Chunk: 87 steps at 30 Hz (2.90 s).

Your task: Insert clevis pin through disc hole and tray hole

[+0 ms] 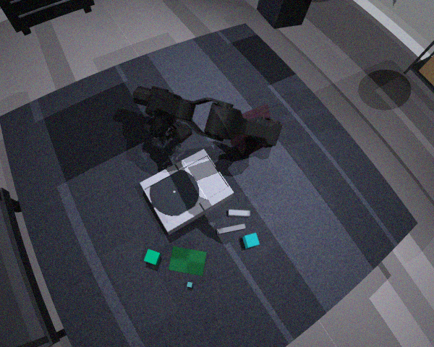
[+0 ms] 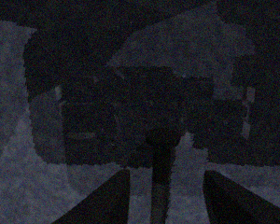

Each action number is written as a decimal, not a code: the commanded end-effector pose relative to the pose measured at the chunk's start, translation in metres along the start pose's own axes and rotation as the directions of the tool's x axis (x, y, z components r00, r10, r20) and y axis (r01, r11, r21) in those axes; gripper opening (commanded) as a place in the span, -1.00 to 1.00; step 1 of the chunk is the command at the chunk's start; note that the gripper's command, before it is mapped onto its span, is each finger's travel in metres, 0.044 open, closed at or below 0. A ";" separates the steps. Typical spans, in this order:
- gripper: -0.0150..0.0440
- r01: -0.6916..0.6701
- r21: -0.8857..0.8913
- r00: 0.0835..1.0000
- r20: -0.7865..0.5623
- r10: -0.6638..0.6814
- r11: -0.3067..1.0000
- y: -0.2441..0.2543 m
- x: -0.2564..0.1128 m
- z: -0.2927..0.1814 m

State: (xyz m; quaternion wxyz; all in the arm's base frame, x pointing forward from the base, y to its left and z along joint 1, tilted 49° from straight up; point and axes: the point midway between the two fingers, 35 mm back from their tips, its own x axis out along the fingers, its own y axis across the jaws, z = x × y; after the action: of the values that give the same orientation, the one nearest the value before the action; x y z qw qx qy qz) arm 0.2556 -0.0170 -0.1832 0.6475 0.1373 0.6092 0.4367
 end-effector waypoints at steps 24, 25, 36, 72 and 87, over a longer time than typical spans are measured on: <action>-0.31 -0.008 0.008 1.000 0.000 0.008 1.000 0.002 0.017 -0.002; -0.39 -0.008 0.008 1.000 0.000 0.008 1.000 0.002 0.017 -0.002; -0.49 -0.008 0.008 1.000 0.000 0.008 1.000 0.002 0.017 -0.002; -0.49 -0.004 0.007 1.000 -0.002 0.004 1.000 0.004 -0.053 0.001; -0.49 -0.005 0.006 1.000 -0.001 0.005 1.000 0.003 -0.031 0.000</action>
State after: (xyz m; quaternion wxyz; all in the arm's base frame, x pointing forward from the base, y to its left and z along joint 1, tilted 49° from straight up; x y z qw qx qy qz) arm 0.2610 -0.0438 -0.1563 0.6475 0.1360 0.6096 0.4366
